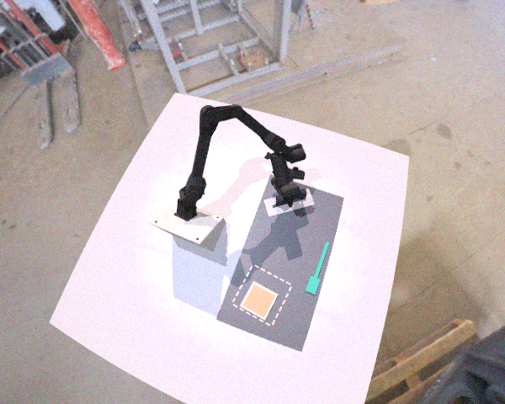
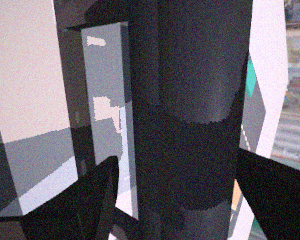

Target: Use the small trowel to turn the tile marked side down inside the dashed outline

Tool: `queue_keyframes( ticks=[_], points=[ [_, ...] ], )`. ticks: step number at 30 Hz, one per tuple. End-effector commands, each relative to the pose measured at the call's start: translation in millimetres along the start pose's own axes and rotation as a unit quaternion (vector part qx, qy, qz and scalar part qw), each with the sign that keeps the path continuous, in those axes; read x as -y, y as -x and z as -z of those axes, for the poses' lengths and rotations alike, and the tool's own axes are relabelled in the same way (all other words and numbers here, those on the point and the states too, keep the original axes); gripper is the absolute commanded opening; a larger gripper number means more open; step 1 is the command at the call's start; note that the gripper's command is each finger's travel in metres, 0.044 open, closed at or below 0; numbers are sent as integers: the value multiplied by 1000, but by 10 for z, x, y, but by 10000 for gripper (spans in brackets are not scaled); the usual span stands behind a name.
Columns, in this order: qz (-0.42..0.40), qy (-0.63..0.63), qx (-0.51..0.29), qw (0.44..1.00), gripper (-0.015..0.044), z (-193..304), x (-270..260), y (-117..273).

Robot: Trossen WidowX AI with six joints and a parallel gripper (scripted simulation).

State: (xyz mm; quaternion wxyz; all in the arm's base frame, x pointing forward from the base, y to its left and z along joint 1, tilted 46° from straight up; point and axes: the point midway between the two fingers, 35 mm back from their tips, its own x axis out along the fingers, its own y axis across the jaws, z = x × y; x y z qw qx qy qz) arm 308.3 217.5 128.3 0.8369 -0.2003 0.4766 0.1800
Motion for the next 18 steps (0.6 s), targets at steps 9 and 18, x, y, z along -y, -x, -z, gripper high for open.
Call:
queue_keyframes(
  ticks=[9,18],
  points=[
    [-1,-1,1,1000,300,-2,1,601],
    [0,3,2,1000,300,548,632,1152]
  ],
)
